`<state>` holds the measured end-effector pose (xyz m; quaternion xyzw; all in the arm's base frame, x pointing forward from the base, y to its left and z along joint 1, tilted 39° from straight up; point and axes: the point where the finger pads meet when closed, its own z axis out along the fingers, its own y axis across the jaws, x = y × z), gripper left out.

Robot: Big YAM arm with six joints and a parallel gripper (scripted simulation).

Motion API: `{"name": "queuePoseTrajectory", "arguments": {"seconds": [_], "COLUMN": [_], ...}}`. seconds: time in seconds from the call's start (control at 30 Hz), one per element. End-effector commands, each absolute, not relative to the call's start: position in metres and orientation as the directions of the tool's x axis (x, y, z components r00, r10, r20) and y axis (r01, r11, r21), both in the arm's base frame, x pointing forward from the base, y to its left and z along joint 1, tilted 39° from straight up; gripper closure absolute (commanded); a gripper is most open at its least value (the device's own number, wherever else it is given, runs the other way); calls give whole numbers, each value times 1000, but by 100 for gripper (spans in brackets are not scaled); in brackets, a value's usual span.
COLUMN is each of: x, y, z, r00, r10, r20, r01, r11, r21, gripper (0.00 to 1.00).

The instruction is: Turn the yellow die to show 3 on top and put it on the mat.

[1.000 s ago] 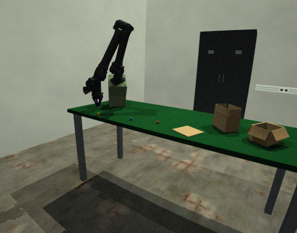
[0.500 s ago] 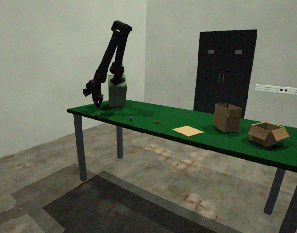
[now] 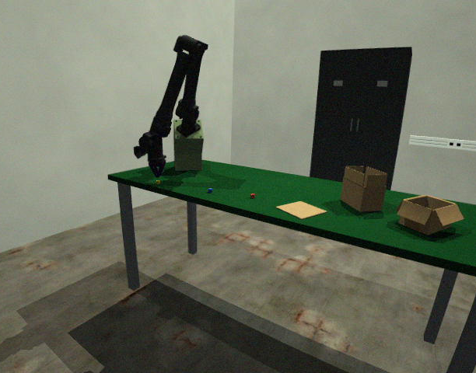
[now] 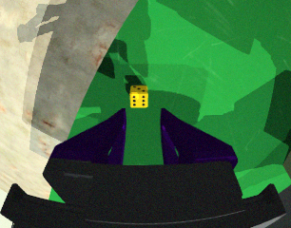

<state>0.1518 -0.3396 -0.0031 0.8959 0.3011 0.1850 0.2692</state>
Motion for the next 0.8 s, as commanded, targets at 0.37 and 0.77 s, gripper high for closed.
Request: {"name": "queuePoseTrajectory", "arguments": {"seconds": [0.37,0.77], "x": [159,160], "y": [-351,-352], "z": [-8,-5], "r00": [754,752], "r10": [636,639], "r20": [164,159], "r01": [431,431], "r11": [-668,-660], "r21": [607,615], "gripper": [70,70]}}
